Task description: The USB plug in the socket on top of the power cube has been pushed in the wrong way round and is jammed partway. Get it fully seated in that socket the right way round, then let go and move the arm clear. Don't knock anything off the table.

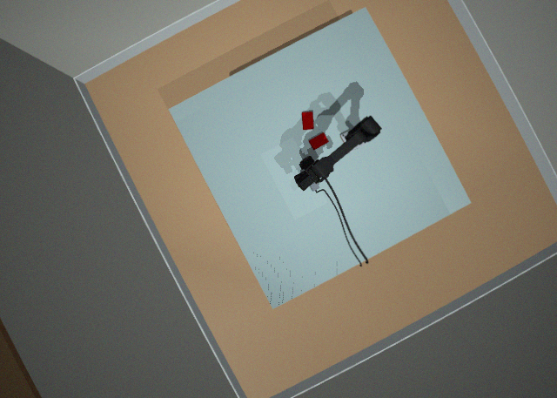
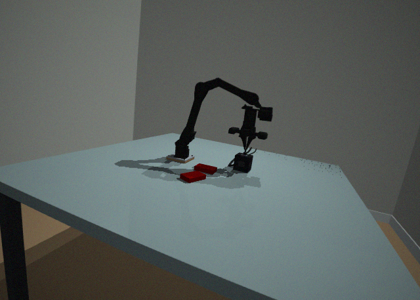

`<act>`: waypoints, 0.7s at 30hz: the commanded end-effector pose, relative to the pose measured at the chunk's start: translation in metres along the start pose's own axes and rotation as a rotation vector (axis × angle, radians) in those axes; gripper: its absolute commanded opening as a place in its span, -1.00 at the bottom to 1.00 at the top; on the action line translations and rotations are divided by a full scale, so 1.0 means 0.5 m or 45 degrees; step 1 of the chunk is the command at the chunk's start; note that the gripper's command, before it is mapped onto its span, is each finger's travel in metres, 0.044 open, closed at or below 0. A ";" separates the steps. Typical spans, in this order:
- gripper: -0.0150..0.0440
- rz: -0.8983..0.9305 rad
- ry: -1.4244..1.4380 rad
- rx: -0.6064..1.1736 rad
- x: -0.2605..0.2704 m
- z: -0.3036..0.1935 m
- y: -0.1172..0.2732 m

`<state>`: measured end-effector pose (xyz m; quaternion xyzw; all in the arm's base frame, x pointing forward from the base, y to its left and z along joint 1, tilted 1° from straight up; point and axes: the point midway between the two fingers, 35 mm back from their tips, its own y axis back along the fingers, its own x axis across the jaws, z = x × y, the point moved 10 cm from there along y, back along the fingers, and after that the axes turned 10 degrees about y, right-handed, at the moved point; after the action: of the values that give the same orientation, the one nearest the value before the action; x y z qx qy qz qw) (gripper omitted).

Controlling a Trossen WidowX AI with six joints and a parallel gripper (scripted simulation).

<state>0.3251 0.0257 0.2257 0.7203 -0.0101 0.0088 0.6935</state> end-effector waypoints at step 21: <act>-0.17 0.000 0.000 0.000 0.000 0.000 0.000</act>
<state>0.3251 0.0257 0.2256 0.7204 -0.0100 0.0086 0.6934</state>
